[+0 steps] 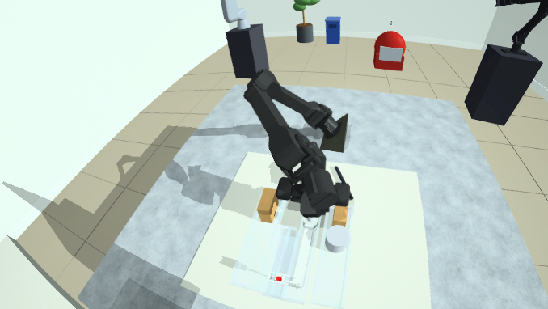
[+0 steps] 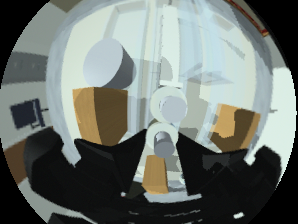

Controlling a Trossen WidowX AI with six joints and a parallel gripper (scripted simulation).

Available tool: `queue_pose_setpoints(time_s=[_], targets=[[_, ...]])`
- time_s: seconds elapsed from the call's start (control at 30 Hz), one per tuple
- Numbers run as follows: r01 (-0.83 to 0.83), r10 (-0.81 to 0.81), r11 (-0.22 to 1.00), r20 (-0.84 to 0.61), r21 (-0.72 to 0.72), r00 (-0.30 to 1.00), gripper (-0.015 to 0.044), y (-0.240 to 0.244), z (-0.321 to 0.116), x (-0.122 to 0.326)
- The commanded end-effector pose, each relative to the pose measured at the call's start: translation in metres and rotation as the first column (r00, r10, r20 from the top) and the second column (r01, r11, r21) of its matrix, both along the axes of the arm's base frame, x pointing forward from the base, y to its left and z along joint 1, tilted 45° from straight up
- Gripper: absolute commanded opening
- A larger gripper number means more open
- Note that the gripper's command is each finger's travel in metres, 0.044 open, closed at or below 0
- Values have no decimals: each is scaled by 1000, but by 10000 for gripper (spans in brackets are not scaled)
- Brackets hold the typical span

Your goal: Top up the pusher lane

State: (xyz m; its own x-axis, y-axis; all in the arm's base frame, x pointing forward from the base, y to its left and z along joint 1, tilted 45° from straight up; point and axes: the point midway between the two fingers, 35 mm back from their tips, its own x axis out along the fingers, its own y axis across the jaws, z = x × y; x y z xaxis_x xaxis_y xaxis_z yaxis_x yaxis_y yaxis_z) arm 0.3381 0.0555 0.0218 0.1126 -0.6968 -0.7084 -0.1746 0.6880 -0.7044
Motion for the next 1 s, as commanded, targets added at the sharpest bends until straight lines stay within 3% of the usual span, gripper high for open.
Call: queue_pose_setpoints(time_s=[0.0, 0.97], targets=[[4, -4, 1000, 10, -3, 1000, 0, -2, 0, 1], [4, -4, 1000, 9, -3, 1000, 0, -3, 0, -3]])
